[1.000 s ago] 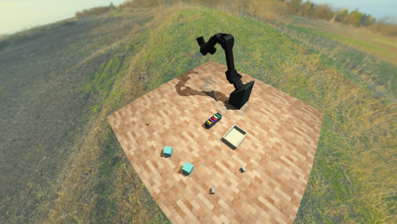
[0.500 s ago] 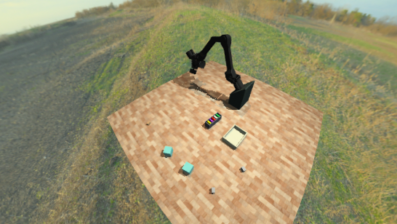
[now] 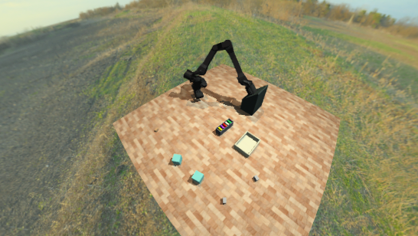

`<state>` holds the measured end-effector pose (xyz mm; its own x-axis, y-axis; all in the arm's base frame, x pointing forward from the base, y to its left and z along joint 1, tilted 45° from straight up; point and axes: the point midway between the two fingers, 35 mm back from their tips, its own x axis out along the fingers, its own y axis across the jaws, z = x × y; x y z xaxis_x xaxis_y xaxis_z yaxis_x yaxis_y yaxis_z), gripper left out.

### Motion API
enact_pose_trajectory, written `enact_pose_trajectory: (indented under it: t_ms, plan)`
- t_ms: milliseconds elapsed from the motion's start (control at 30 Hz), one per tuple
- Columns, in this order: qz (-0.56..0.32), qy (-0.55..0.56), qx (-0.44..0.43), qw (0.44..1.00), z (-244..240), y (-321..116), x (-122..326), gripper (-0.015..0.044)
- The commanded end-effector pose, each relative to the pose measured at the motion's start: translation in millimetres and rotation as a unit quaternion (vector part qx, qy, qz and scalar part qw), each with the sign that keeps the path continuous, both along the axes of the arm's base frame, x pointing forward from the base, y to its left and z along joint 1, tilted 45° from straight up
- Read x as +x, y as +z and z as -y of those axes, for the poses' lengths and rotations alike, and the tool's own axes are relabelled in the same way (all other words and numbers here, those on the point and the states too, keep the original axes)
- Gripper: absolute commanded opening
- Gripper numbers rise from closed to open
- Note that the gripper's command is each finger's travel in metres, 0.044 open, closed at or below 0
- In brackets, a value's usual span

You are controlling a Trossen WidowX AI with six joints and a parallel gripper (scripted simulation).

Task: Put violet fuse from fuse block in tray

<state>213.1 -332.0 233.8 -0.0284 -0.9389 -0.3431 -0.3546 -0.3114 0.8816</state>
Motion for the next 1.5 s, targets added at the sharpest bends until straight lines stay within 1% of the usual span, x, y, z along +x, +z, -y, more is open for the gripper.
enact_pose_trajectory:
  t_ms: [0, 100, 233, 400, 500, 633, 667, 767, 833, 1467]
  plan:
    - [-0.068, 0.078, 0.042, 0.994, -29, -31, 44, 0.0074]
    - [-0.140, 0.151, 0.076, 0.976, -61, -59, 77, 0.0074]
    - [-0.234, 0.239, 0.109, 0.936, -109, -95, 110, 0.0074]
    - [-0.367, 0.335, 0.134, 0.857, -178, -143, 133, 0.0074]
    - [-0.453, 0.386, 0.137, 0.792, -221, -171, 136, 0.0074]
    - [-0.551, 0.436, 0.128, 0.700, -272, -201, 130, 0.0074]
    - [-0.570, 0.443, 0.126, 0.680, -283, -207, 128, 0.0074]
    - [-0.642, 0.466, 0.110, 0.598, -323, -229, 113, 0.0074]
    - [-0.670, 0.472, 0.101, 0.564, -338, -237, 105, 0.0074]
    - [-0.674, 0.473, 0.100, 0.559, -332, -247, 105, 0.0074]
